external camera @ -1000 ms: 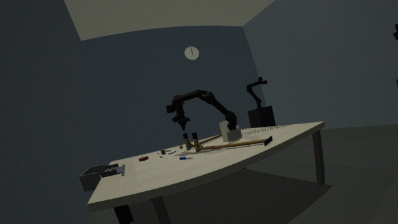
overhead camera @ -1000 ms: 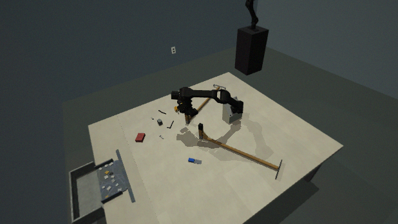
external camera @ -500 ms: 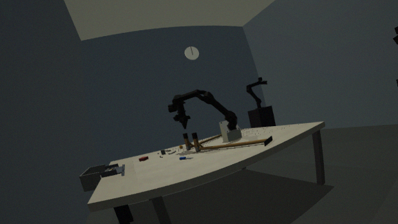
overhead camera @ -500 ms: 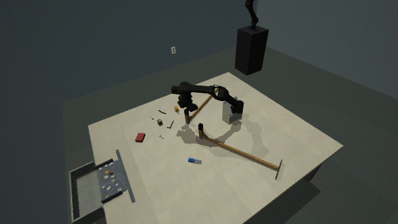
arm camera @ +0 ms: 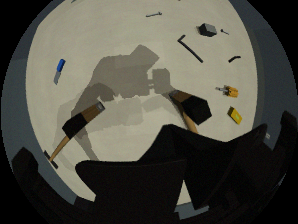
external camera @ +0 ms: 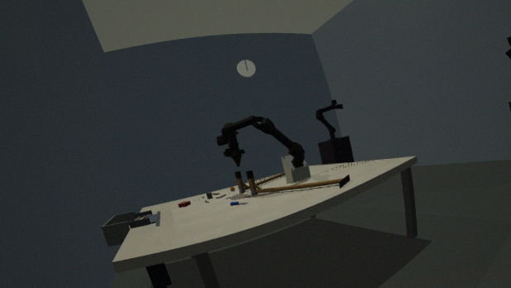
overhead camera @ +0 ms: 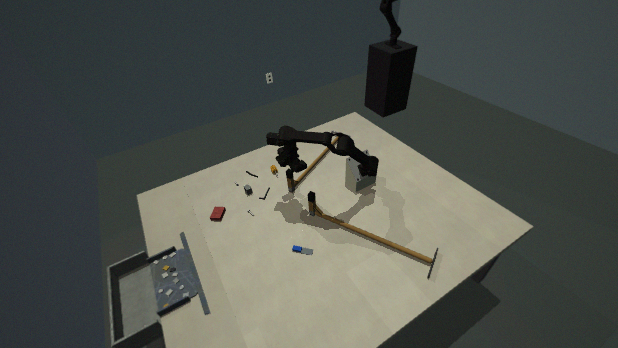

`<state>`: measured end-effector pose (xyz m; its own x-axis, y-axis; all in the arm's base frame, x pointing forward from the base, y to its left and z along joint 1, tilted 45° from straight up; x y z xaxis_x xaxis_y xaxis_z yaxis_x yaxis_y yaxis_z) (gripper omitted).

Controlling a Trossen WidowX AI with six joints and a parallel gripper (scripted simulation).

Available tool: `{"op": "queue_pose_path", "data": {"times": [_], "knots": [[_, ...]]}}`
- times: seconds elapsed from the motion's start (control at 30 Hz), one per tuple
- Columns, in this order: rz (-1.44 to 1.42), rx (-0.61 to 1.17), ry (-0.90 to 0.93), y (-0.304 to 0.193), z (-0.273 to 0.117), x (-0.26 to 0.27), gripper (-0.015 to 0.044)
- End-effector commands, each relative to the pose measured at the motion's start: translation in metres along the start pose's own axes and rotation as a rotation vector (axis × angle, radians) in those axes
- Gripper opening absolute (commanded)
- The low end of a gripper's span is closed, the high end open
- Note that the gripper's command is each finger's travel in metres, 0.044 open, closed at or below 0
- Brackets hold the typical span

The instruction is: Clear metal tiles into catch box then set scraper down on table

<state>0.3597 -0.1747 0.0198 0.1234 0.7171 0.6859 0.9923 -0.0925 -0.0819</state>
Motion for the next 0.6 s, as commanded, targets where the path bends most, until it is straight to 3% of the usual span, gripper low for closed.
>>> {"op": "queue_pose_path", "data": {"times": [0.0,0.57], "knots": [[0.005,0.002,0.005,0.001,0.010,0.000,0.0000],[0.004,0.001,0.005,0.003,0.046,0.000,0.0000]]}}
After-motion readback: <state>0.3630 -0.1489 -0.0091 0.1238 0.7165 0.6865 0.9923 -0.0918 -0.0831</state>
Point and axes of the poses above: the point midway between the two fingers, 35 mm back from their tips, its own z axis out along the fingers, its own x axis across the jaws, y = z × x, the point moved 3 cm from there along -z, back along the fingers, and after that the axes turned 11 degrees about z, right-handed, at the moved point
